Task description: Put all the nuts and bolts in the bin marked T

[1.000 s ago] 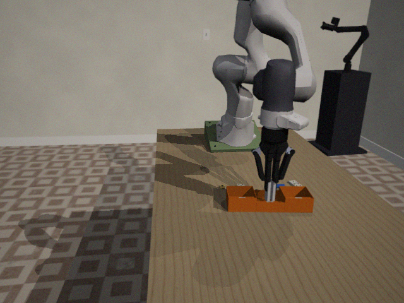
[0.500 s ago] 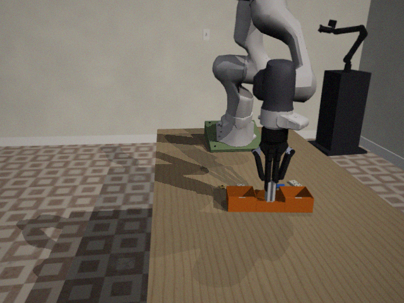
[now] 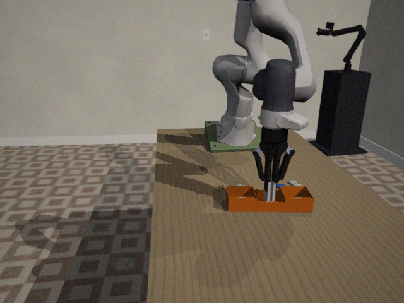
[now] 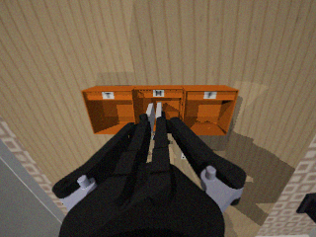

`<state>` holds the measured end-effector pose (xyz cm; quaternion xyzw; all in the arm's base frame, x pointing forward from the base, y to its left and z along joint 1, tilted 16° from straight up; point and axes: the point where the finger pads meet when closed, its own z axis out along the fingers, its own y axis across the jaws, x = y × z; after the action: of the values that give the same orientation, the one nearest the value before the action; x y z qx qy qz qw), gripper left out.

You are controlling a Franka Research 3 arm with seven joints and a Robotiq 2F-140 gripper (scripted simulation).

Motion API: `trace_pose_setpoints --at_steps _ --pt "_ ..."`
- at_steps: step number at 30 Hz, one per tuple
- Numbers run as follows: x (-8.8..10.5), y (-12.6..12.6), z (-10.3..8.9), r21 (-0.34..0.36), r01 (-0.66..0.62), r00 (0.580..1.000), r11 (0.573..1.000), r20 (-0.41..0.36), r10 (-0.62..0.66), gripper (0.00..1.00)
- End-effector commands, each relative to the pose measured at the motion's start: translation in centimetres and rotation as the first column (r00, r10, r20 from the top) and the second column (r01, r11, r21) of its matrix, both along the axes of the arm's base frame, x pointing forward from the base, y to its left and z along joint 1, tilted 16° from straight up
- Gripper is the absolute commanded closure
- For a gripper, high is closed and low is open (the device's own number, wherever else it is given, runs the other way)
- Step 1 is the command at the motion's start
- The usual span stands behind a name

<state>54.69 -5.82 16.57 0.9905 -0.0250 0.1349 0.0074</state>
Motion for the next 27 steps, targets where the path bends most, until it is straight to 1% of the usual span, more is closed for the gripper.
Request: trace_pose_setpoints --at_steps 1,7,27 --pt "0.1 -0.1 0.0 -0.001 0.005 1.0 1.0 0.002 -0.005 0.95" --pt "0.0 -0.1 0.2 -0.001 0.005 1.0 1.0 0.002 -0.005 0.95" --pt "-0.7 0.0 2.5 -0.001 0.005 1.0 1.0 0.002 -0.005 0.95"
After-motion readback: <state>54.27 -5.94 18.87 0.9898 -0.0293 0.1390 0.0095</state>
